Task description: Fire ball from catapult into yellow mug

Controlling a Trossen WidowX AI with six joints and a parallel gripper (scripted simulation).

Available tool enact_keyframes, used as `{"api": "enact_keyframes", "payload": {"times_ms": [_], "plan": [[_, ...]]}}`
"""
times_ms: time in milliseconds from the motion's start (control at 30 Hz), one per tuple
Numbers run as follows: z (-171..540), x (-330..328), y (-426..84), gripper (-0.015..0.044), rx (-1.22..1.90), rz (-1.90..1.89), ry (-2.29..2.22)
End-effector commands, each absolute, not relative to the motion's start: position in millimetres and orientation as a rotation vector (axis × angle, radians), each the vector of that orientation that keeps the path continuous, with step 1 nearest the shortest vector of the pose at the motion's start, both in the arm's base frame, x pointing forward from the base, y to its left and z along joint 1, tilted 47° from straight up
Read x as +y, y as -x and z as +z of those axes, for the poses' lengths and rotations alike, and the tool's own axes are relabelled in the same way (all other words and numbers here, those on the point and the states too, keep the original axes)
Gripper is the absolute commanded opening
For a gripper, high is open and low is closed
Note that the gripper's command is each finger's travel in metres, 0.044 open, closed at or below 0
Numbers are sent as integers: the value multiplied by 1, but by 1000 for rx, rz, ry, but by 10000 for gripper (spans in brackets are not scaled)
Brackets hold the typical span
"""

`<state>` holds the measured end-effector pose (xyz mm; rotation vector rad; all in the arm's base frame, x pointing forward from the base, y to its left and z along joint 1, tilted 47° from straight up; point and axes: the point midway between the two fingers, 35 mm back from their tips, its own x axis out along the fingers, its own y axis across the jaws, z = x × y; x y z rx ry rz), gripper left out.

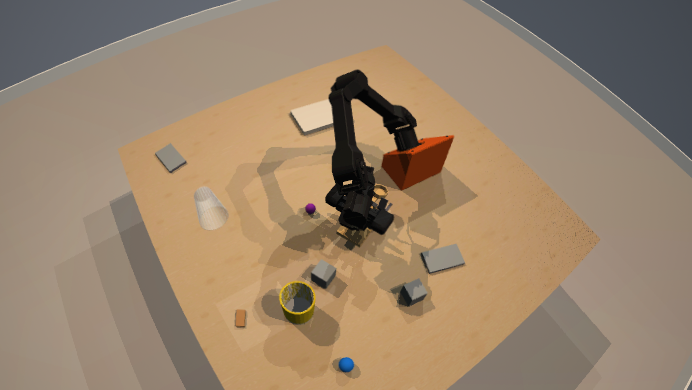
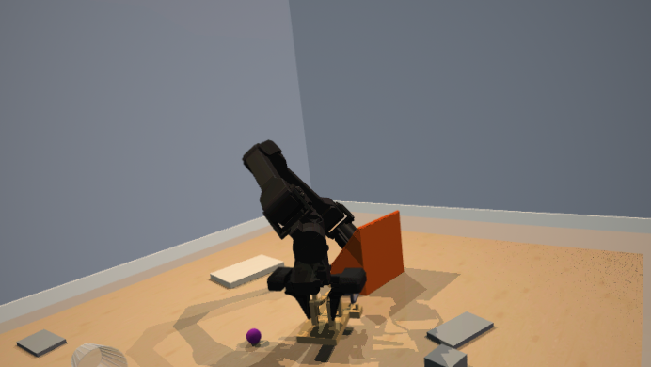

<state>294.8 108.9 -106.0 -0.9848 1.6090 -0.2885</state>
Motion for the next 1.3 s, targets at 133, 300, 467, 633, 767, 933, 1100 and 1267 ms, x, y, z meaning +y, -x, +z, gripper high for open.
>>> {"api": "enact_keyframes", "payload": {"times_ms": [133,300,467,633,767,933,1100,1267], "plan": [[-114,101,-296,0,1600,-279,994],[-120,95,-297,0,1600,-279,994],[-125,89,-297,0,1600,-280,995],[-130,83,-297,0,1600,-281,995],[-126,85,-297,0,1605,-289,982],[-126,85,-297,79,1605,-289,982],[-126,85,-297,210,1605,-289,982],[-126,85,-297,341,1605,-289,982]]}}
